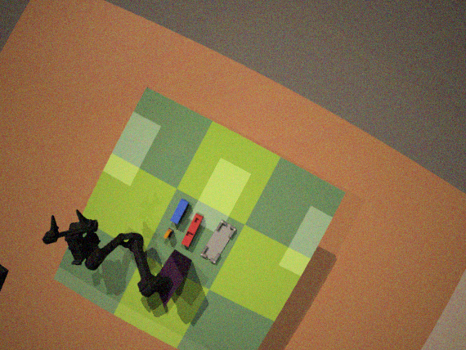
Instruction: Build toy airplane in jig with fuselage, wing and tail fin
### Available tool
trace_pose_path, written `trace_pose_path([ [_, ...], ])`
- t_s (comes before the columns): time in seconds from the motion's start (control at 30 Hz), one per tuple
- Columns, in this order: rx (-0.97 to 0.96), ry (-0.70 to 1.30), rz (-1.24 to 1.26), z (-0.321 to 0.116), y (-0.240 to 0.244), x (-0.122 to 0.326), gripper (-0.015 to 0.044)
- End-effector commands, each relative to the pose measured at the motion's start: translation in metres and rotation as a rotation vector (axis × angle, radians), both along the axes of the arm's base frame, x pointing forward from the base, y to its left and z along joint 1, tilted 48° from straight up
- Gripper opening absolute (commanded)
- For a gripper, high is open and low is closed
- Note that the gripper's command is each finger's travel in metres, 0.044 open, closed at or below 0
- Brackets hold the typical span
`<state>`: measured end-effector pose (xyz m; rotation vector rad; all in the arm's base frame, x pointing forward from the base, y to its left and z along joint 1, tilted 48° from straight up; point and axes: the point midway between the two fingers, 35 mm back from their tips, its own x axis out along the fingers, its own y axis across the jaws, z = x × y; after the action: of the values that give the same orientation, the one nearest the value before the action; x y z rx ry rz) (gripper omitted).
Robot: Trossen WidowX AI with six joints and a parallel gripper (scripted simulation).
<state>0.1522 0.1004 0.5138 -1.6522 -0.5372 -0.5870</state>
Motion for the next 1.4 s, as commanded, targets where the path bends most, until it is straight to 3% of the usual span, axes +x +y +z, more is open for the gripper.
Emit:
trace_pose_path([
  [0.0,0.0,0.0,0.0,0.0,0.0,0.0,0.0426],
  [0.1,0.047,-0.017,0.021,0.006,-0.015,-0.011,0.044],
  [0.37,0.395,-0.102,0.133,0.027,-0.11,-0.045,0.044],
  [0.7,0.763,-0.088,0.261,0.007,-0.208,-0.038,0.044],
  [1.03,1.31,0.078,0.344,-0.081,-0.313,0.031,0.044],
  [1.23,1.653,0.267,0.376,-0.162,-0.33,0.089,0.044],
  [1.37,1.772,0.372,0.37,-0.198,-0.327,0.111,0.044],
])
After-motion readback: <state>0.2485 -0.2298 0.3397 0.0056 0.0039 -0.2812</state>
